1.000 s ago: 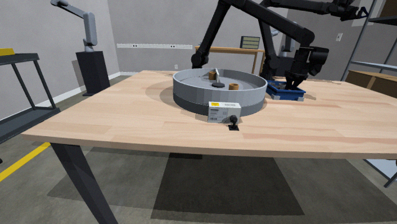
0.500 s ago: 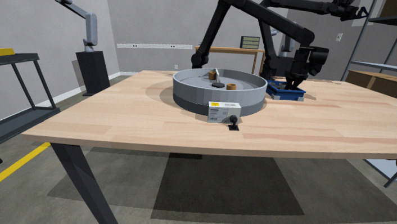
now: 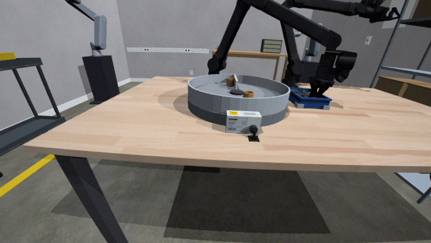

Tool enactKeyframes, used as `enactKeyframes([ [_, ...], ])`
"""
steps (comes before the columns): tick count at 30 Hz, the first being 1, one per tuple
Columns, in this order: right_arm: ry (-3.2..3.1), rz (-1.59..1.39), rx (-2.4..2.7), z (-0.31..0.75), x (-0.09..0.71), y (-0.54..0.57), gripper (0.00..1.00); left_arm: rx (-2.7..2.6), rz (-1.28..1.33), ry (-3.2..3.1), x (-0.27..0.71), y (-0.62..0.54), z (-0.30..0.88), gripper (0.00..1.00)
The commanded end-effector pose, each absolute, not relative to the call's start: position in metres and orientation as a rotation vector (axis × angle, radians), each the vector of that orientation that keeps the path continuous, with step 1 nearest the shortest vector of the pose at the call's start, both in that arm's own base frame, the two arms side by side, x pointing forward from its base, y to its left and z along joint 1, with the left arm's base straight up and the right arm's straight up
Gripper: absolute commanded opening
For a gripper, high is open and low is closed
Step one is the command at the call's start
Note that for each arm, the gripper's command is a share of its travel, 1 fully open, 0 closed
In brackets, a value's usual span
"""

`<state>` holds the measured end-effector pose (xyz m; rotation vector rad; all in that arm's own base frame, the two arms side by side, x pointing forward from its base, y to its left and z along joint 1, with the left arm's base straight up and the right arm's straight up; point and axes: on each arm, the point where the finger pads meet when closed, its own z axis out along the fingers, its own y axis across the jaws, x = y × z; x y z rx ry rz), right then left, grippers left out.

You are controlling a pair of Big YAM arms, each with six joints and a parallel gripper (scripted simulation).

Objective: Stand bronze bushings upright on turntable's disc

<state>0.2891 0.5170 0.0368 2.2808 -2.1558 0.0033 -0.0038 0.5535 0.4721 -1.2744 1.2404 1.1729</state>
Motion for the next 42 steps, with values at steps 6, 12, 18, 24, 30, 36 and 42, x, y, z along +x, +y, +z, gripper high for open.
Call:
enactKeyframes([
  [6, -2.21, -0.027, 2.327, 0.076, 0.297, 0.534, 0.0, -1.221, 1.221, 1.201, -0.009, 0.545, 0.501, 1.0],
  [12, -2.217, -0.031, 2.335, 0.095, 0.299, 0.537, 0.0, -1.221, 1.221, 1.201, -0.009, 0.545, 0.501, 1.0],
  [18, -2.218, -0.031, 2.335, 0.104, 0.298, 0.537, 0.0, -1.221, 1.221, 1.201, -0.009, 0.545, 0.501, 1.0],
  [24, -2.218, -0.031, 2.335, 0.116, 0.298, 0.536, 0.0, -1.221, 1.221, 1.201, -0.009, 0.545, 0.501, 1.0],
  [30, -2.218, -0.032, 2.336, 0.132, 0.297, 0.535, 0.0, -1.221, 1.221, 1.201, -0.009, 0.545, 0.501, 1.0],
  [36, -2.219, -0.032, 2.336, 0.148, 0.297, 0.534, 0.0, -1.221, 1.221, 1.201, -0.009, 0.545, 0.501, 1.0],
  [42, -2.219, -0.032, 2.336, 0.164, 0.296, 0.533, 0.0, -1.221, 1.221, 1.201, -0.009, 0.545, 0.501, 1.0],
])
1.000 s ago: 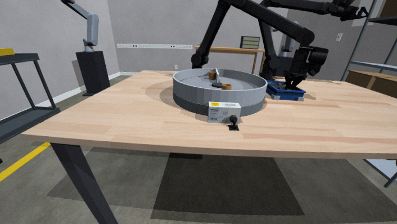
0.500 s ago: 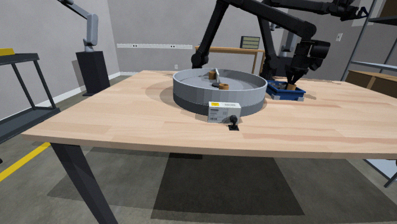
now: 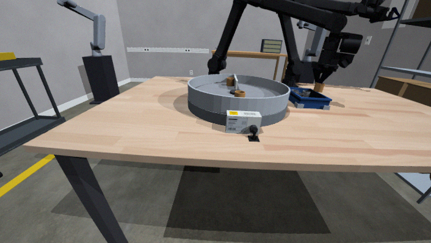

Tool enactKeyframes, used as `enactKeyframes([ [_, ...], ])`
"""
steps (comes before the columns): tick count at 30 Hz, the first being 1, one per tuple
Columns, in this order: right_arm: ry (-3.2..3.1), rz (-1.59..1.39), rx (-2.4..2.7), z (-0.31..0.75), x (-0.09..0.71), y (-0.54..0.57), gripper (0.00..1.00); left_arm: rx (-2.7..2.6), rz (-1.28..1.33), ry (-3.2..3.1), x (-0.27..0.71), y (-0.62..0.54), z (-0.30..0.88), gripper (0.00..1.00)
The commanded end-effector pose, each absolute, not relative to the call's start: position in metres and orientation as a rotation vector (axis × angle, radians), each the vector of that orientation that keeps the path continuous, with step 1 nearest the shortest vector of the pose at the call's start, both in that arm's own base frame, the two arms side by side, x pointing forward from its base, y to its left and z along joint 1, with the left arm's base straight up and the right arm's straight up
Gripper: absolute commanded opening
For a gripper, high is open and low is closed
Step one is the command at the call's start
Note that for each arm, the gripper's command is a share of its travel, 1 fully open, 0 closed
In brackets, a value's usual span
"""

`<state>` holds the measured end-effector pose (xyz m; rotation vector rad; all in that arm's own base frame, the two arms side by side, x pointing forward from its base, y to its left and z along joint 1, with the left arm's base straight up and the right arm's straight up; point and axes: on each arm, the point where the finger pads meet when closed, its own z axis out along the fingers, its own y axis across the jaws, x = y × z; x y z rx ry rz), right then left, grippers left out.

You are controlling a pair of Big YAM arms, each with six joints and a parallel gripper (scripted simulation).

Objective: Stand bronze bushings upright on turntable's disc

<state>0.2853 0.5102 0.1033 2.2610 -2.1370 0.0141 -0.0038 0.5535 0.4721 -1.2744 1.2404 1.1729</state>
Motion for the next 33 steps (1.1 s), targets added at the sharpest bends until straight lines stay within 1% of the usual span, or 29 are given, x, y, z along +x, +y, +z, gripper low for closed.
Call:
enactKeyframes([
  [1, -2.219, -0.032, 2.336, 0.167, 0.296, 0.533, 0.0, -1.221, 1.221, 1.201, -0.009, 0.545, 0.501, 1.0],
  [16, -2.219, -0.032, 2.337, 0.201, 0.295, 0.53, 0.0, -1.221, 1.221, 1.201, -0.009, 0.545, 0.501, 1.0],
  [33, -2.22, -0.033, 2.337, 0.205, 0.295, 0.53, 0.0, -1.221, 1.221, 1.201, -0.009, 0.545, 0.501, 1.0],
])
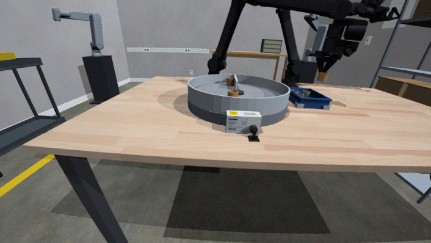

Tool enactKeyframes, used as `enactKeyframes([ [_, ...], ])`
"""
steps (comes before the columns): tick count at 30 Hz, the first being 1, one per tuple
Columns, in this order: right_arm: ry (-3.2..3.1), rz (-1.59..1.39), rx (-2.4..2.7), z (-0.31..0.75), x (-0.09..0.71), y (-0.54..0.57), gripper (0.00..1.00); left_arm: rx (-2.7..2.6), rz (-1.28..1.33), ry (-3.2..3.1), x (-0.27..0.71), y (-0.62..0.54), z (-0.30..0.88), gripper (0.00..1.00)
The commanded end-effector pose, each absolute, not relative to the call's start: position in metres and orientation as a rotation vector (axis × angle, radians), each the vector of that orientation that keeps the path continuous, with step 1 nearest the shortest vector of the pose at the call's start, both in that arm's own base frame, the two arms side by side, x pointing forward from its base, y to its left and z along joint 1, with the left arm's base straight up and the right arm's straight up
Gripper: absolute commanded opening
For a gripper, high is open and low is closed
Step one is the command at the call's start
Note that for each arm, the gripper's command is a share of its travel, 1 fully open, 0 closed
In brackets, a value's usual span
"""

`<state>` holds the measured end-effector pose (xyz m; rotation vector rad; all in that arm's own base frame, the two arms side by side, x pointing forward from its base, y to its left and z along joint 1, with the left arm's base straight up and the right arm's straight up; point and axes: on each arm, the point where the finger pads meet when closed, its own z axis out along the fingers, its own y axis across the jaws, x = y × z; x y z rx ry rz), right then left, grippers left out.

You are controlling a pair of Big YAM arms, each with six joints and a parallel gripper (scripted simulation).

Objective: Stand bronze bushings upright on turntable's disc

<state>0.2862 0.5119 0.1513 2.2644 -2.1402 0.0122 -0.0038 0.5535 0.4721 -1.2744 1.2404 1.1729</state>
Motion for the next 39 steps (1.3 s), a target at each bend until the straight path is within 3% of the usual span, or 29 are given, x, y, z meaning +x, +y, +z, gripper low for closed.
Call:
enactKeyframes([
  [1, -2.22, -0.033, 2.337, 0.205, 0.295, 0.53, 0.0, -1.221, 1.221, 1.201, -0.009, 0.545, 0.501, 1.0],
  [39, -2.188, -0.014, 2.314, 0.18, 0.295, 0.494, 0.0, -1.221, 1.221, 1.201, -0.009, 0.545, 0.501, 1.0],
])
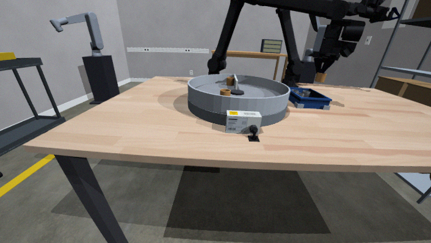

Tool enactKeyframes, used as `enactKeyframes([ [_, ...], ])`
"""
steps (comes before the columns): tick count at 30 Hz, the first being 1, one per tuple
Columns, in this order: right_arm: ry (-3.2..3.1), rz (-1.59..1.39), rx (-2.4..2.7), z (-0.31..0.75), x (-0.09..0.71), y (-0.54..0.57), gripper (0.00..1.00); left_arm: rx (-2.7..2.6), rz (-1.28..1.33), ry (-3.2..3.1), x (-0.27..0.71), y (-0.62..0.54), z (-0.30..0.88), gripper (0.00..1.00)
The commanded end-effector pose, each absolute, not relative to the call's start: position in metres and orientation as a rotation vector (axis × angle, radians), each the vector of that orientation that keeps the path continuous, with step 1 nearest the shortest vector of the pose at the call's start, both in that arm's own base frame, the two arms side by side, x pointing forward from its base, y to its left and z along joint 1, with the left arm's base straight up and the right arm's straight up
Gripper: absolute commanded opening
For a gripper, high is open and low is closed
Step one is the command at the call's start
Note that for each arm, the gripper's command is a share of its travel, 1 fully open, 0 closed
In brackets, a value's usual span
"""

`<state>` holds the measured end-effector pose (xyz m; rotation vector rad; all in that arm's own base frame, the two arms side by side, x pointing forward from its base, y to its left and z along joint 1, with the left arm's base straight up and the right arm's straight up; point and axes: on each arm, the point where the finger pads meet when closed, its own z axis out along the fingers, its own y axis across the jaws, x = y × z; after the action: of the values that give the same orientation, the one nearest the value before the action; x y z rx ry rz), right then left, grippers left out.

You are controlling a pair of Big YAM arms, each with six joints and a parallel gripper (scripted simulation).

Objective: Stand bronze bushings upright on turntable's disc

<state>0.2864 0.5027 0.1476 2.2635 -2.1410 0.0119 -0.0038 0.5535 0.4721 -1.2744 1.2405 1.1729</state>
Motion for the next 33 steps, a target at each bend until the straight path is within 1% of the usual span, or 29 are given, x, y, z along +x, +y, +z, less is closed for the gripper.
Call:
enactKeyframes([
  [1, -2.187, -0.013, 2.314, 0.18, 0.294, 0.489, 0.0, -1.221, 1.221, 1.201, -0.009, 0.545, 0.501, 1.0],
  [8, -2.187, -0.011, 2.313, 0.178, 0.292, 0.455, 0.0, -1.221, 1.221, 1.201, -0.009, 0.545, 0.501, 1.0],
  [18, -2.184, -0.005, 2.31, 0.174, 0.286, 0.349, 0.0, -1.221, 1.221, 1.201, -0.009, 0.545, 0.501, 1.0],
  [20, -2.184, -0.005, 2.31, 0.174, 0.286, 0.349, 0.0, -1.221, 1.221, 1.201, -0.009, 0.545, 0.501, 1.0],
  [28, -2.173, -0.002, 2.298, 0.171, 0.279, 0.26, 0.0, -1.221, 1.221, 1.201, -0.009, 0.545, 0.501, 1.0],
  [33, -2.17, -0.001, 2.295, 0.17, 0.276, 0.228, 0.0, -1.221, 1.221, 1.201, -0.009, 0.545, 0.501, 1.0],
])
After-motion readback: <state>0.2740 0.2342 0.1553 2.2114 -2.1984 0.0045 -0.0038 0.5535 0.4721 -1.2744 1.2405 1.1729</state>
